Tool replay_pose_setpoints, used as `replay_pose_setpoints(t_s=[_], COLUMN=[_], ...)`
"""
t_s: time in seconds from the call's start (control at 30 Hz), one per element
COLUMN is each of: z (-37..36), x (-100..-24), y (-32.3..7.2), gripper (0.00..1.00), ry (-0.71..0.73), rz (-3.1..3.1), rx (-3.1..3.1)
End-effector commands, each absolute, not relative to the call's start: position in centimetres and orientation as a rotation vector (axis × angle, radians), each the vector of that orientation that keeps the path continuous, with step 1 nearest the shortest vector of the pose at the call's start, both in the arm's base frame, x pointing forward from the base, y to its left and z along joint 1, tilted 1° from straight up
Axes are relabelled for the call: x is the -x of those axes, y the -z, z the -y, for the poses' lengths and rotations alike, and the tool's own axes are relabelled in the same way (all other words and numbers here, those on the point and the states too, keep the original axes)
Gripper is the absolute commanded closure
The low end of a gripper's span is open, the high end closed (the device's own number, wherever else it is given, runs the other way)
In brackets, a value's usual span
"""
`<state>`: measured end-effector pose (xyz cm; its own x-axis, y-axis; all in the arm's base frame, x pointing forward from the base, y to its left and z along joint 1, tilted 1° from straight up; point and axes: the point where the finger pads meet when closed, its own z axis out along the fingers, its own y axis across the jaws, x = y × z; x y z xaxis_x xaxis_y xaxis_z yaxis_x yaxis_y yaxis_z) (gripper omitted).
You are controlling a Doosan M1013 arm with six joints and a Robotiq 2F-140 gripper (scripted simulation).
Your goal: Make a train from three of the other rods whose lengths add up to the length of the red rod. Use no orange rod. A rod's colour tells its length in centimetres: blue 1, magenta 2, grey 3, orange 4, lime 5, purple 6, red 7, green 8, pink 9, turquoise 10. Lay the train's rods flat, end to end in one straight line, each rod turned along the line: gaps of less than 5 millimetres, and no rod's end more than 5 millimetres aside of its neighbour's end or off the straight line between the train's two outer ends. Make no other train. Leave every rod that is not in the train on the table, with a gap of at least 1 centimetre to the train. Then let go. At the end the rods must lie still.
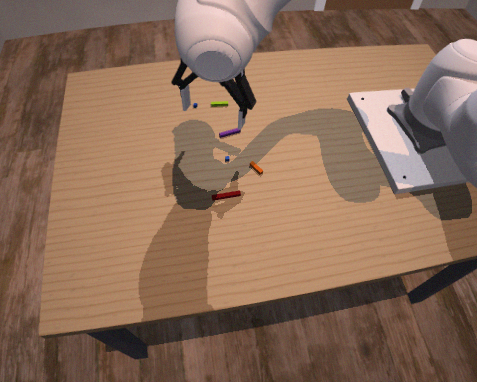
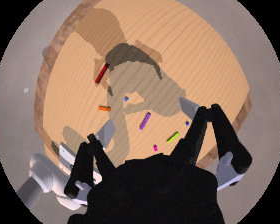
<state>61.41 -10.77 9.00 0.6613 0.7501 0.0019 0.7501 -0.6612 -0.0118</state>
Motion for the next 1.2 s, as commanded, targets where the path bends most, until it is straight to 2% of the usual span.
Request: replay_pose_setpoints(t_s=[0.0, 0.57, 1.03, 1.17], z=[12.4, 19.9, 26.4, 27.1], x=[-61.9, -63.2, -63.6, -63.6], y=[-8.9, -8.1, -7.3, -7.3], gripper=[0.0, 0.0, 0.0, 0.0], ry=[-0.015, -0.017, -0.017, -0.017], rz=[1.056, 0.024, -0.84, -0.922], rx=[2.954, 3.14, 3.029, 3.005])
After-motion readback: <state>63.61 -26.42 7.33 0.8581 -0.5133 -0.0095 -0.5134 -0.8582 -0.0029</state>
